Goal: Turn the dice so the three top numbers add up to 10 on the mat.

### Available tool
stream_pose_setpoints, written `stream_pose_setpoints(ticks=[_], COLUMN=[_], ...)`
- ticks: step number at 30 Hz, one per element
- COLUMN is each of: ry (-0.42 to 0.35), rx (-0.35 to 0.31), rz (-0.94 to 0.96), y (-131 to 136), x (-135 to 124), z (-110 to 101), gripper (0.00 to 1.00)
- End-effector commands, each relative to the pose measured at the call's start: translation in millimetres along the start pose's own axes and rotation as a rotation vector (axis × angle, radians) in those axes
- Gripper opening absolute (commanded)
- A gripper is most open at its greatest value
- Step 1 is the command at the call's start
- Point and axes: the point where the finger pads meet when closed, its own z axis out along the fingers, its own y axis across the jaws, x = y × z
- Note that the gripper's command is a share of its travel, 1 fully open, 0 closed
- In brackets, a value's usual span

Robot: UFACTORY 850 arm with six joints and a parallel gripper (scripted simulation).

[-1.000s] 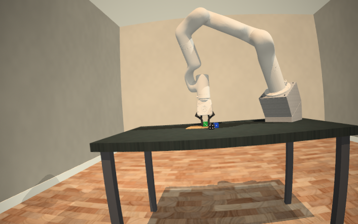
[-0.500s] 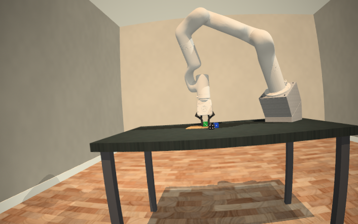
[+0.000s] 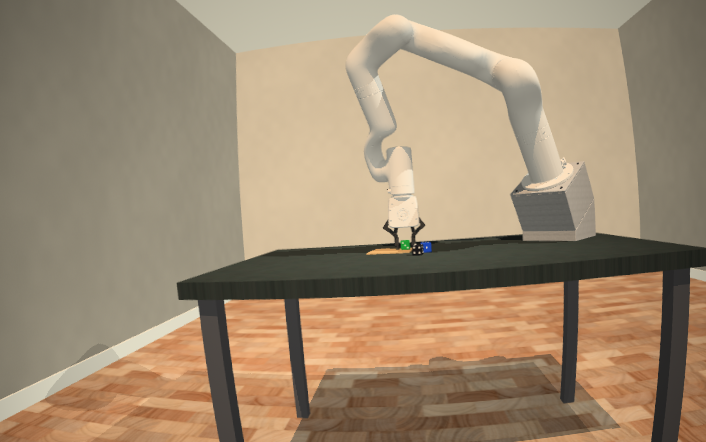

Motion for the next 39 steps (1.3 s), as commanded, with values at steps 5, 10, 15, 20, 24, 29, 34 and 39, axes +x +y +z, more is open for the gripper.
stream_pose_setpoints(ticks=[5,10,15,20,24,29,34,39], ry=[0.000,0.000,0.000,0.000,0.000,0.000,0.000,0.000], rx=[0.001,0.001,0.001,0.001,0.001,0.001,0.001,0.001], rz=[0.000,0.000,0.000,0.000,0.000,0.000,0.000,0.000], y=[-1,-1,-1,-1,-1,-1,-1,-1], x=[0,0,0,0,0,0,0,0], z=[0,-1,-10,-24,-46,-71,-84,-90], gripper=[0.47,0.47,0.47,0.47,0.47,0.47,0.47,0.47])
